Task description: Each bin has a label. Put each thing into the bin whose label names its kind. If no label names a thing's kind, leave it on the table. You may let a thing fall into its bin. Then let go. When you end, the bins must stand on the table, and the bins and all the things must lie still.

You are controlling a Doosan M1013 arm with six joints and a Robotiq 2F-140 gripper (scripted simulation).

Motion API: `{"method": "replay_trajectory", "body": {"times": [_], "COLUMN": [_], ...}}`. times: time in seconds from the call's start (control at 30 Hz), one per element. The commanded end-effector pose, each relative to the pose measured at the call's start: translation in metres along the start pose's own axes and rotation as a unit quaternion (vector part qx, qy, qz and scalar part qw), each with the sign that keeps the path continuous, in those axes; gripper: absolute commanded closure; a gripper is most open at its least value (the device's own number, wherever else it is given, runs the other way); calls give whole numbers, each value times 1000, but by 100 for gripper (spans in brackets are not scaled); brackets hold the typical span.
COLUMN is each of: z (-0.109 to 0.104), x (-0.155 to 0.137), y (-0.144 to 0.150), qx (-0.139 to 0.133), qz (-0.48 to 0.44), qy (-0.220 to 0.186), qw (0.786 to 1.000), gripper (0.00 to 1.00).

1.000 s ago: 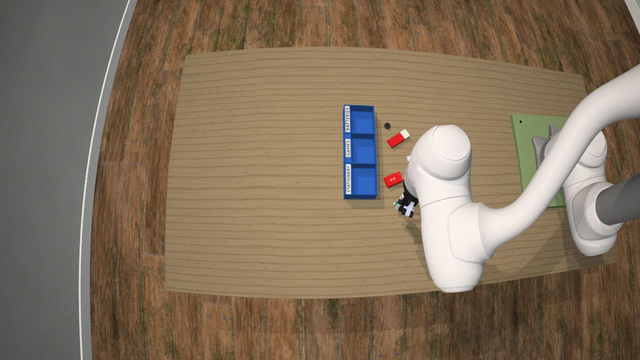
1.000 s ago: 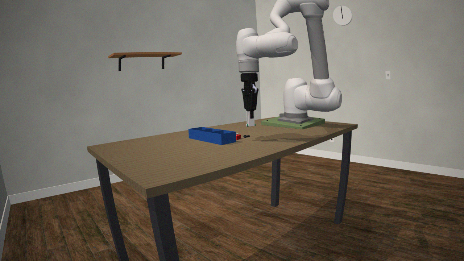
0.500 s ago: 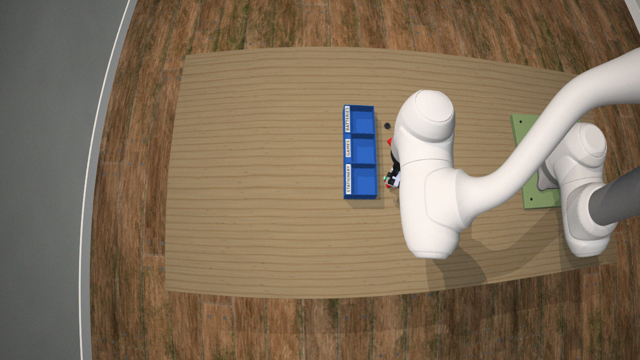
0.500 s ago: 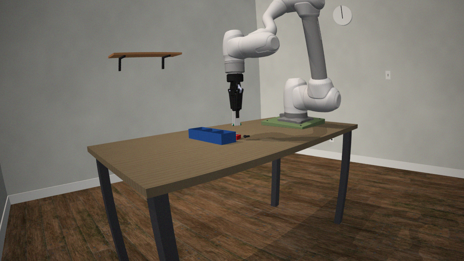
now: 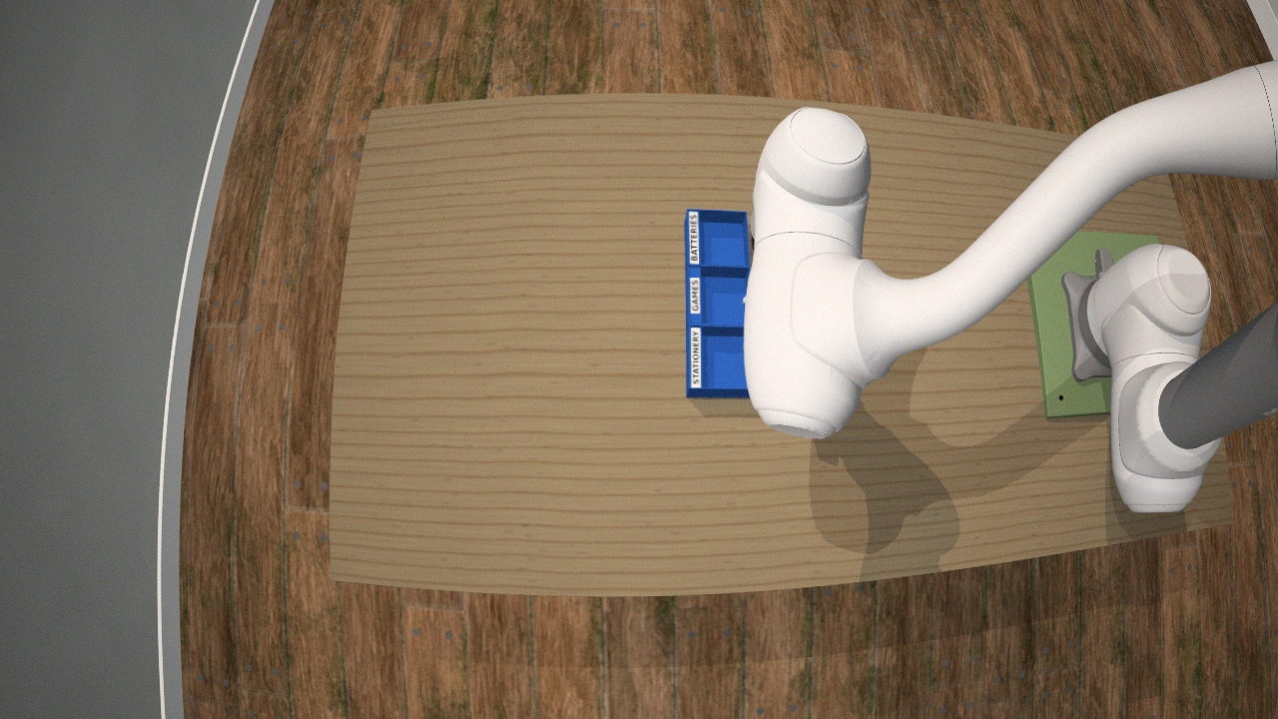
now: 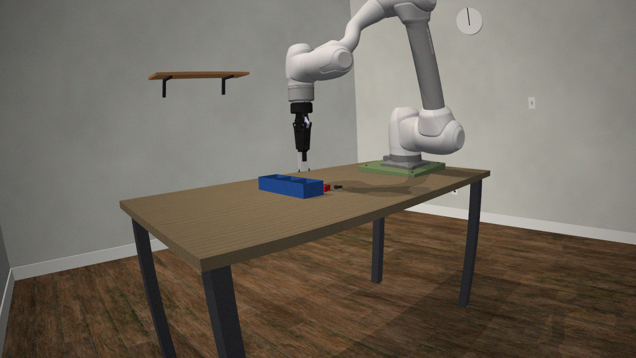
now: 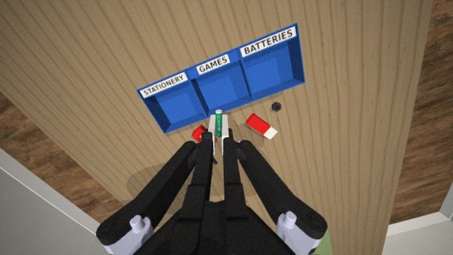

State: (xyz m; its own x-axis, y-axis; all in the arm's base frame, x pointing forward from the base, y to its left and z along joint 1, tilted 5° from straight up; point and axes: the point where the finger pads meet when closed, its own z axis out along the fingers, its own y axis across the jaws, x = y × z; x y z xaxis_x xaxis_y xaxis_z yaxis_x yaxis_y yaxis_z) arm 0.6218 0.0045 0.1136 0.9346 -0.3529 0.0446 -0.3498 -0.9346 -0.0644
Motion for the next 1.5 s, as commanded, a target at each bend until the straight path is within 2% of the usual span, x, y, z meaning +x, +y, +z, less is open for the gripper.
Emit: {"method": "replay_trajectory", "body": {"times": [0.0, 0.2, 0.3, 0.6, 0.7, 0.77, 0.8, 0.93, 1.17, 1.47], "z": [0, 0, 0, 0, 0, 0, 0, 0, 0, 0], "x": [13, 26, 38, 73, 75, 75, 75, 75, 75, 75], "y": [14, 29, 43, 83, 85, 85, 85, 85, 85, 85], "qx": [0, 0, 0, 2, 2, 2, 2, 3, 0, 0], "qz": [0, 25, 100, 283, 341, 341, 393, 452, 568, 568], "qy": [0, 0, 0, 0, 0, 0, -1, -1, 0, 0], "qw": [1000, 1000, 995, 959, 940, 940, 920, 892, 823, 823], "gripper": [97, 97, 97, 97, 97, 97, 97, 97, 97, 97]}}
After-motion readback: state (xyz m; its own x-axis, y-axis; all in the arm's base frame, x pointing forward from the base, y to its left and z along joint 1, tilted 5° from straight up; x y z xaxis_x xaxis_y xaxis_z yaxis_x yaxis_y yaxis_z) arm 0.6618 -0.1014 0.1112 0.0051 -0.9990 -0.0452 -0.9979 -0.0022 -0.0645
